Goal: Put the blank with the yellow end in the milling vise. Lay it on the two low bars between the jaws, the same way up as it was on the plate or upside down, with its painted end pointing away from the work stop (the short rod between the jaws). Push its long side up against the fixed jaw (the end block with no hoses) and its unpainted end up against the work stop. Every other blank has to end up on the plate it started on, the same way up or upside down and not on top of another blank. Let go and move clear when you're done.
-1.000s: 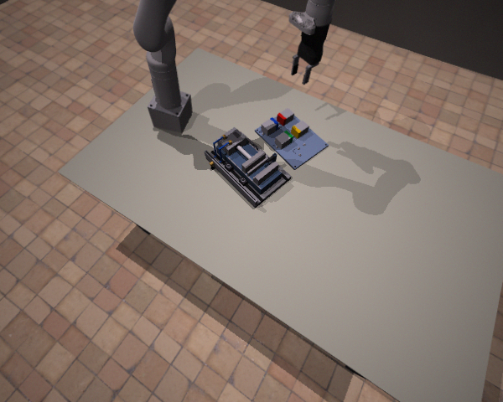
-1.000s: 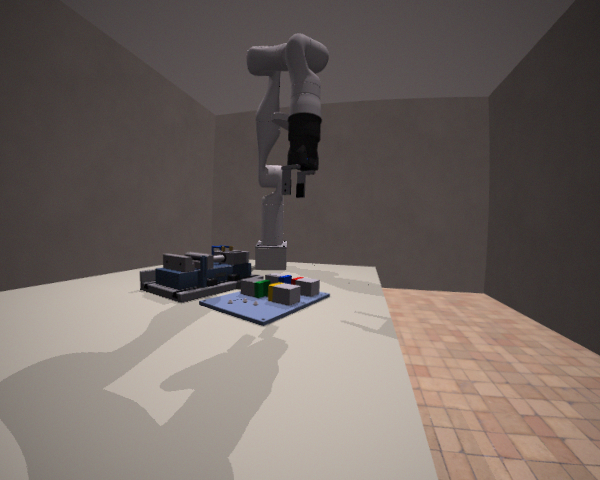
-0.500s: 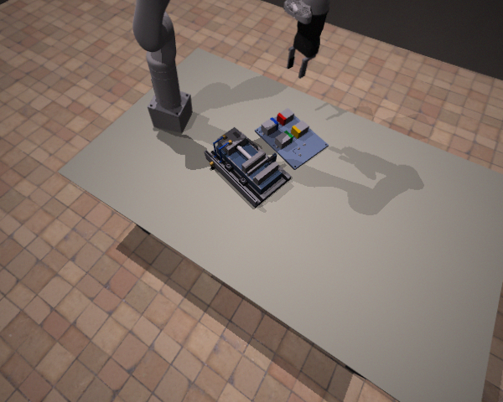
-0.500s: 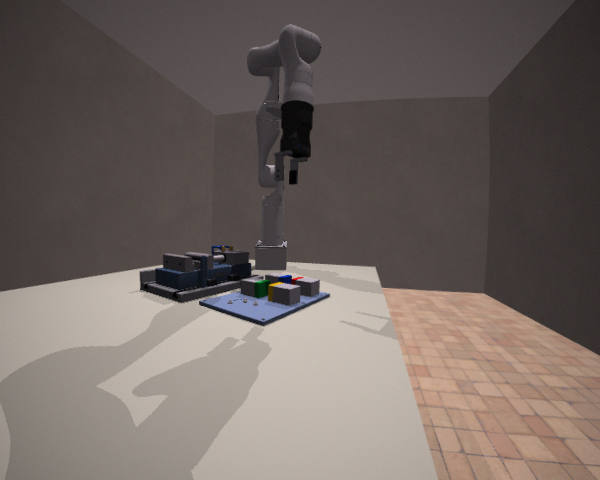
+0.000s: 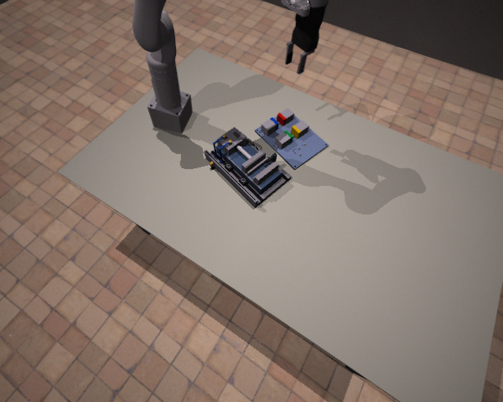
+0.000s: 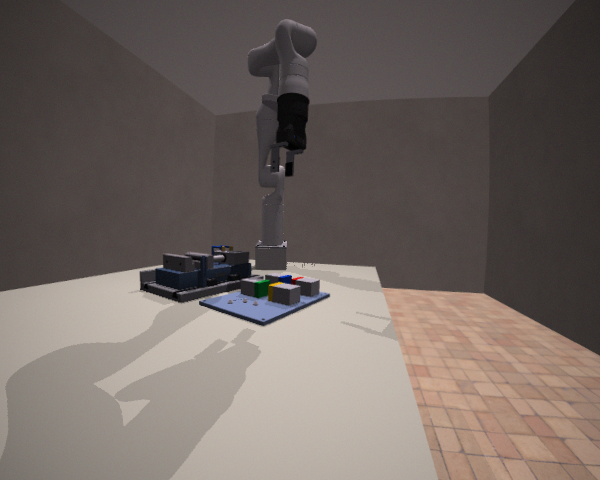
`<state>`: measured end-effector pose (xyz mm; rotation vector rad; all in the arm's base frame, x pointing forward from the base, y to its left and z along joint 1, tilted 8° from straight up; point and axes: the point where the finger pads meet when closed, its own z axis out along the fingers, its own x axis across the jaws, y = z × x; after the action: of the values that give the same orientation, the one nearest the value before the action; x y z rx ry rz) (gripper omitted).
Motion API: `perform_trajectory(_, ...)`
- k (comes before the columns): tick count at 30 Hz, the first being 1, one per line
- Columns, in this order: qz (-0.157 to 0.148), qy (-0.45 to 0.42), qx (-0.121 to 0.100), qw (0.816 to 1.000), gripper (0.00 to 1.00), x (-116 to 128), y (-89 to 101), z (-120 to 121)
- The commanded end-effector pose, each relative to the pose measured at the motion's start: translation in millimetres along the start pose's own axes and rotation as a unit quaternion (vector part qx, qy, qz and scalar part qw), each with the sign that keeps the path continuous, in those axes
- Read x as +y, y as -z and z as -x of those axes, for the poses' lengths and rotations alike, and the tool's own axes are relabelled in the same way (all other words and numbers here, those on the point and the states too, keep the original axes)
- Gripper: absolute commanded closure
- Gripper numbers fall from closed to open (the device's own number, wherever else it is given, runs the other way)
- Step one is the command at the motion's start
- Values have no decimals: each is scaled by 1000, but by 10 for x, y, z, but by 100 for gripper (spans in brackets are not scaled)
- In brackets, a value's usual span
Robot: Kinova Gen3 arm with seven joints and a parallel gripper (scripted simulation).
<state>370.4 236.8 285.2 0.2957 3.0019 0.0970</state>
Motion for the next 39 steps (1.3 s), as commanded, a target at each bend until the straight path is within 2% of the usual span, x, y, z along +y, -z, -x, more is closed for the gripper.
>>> perform_trajectory(1,2,2,-1,1000,0,-40,99,13)
perform_trajectory(5,2,3,-2,1000,0,-58,133,16)
perform_trajectory(6,2,1,-2,1000,0,-34,84,11)
perform_trajectory(39,2,3,-2,1000,0,22,12,15)
